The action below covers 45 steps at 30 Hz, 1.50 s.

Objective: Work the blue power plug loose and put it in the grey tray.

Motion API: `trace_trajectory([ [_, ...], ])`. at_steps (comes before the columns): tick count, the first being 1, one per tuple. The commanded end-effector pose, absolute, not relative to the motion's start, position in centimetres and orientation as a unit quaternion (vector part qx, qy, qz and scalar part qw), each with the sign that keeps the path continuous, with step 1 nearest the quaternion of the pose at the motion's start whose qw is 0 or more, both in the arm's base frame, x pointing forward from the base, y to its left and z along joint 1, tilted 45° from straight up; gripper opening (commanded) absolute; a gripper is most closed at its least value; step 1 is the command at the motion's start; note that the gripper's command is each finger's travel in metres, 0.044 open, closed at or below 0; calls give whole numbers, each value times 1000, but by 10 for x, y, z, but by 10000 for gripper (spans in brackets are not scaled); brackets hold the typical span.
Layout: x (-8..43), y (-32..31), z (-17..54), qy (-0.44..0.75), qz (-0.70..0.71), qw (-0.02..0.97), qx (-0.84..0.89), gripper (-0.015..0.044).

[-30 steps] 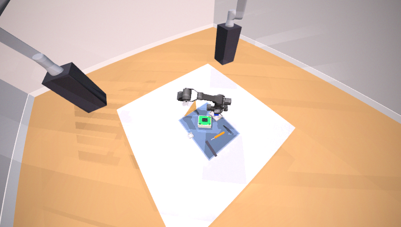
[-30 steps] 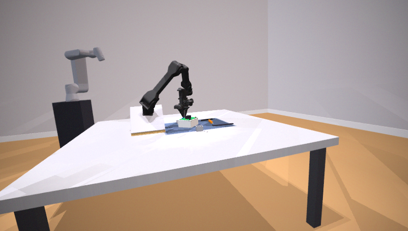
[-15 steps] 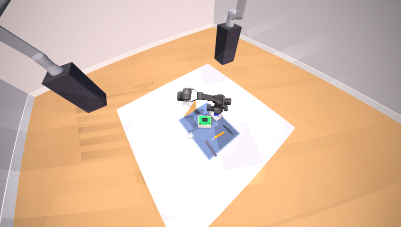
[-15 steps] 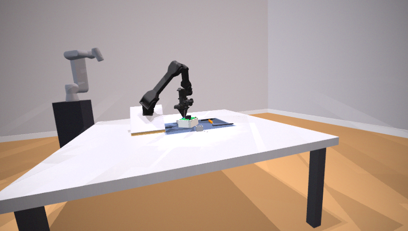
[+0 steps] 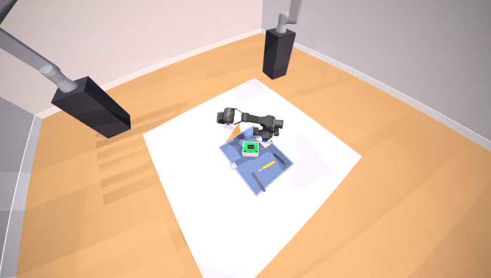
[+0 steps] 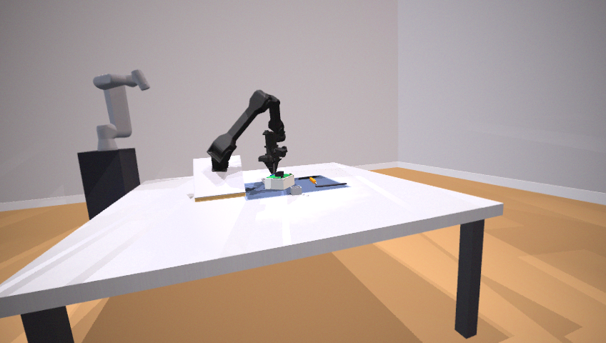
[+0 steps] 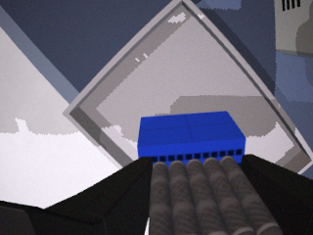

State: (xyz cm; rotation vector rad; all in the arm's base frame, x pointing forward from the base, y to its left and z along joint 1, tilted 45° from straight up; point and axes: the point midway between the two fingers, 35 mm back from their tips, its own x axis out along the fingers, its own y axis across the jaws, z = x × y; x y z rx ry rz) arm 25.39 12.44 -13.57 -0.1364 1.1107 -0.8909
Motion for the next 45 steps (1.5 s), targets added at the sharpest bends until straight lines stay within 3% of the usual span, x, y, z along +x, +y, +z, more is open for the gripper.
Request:
trace_trajectory([
  [1, 254, 124, -136, 511, -410, 753, -61, 131],
  [13, 254, 124, -136, 511, -410, 753, -61, 440],
  [31, 254, 124, -136, 511, -410, 753, -61, 440],
  [40, 242, 182, -75, 512, -413, 751, -62, 440],
  [45, 242, 184, -73, 512, -413, 751, -62, 440],
])
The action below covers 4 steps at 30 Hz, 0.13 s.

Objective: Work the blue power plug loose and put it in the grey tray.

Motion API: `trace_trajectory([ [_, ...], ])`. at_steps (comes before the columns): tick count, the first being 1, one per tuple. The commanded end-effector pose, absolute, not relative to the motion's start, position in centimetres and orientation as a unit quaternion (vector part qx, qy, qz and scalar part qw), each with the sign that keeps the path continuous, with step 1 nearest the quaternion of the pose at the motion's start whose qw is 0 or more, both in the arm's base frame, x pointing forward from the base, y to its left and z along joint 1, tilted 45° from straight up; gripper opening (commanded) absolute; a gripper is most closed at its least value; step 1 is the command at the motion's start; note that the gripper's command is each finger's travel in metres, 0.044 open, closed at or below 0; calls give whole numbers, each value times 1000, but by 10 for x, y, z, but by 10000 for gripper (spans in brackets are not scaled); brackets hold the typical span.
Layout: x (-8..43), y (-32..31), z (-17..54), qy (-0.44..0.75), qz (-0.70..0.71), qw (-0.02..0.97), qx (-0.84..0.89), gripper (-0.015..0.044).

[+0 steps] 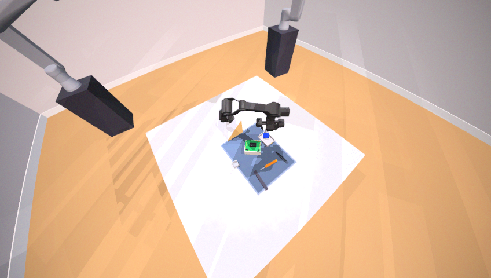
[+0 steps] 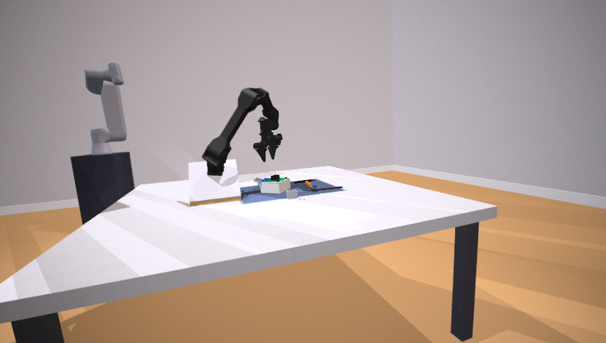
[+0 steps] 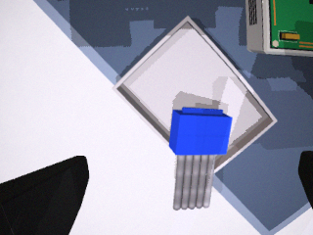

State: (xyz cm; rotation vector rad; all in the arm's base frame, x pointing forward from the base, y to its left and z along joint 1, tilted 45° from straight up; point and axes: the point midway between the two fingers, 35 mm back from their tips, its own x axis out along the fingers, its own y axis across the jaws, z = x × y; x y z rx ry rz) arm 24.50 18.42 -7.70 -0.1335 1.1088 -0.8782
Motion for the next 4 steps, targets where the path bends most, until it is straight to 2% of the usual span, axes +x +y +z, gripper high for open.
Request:
trace_trajectory([
  [1, 242, 184, -73, 512, -413, 751, -62, 440],
  [4, 244, 179, -68, 512, -413, 751, -62, 440],
])
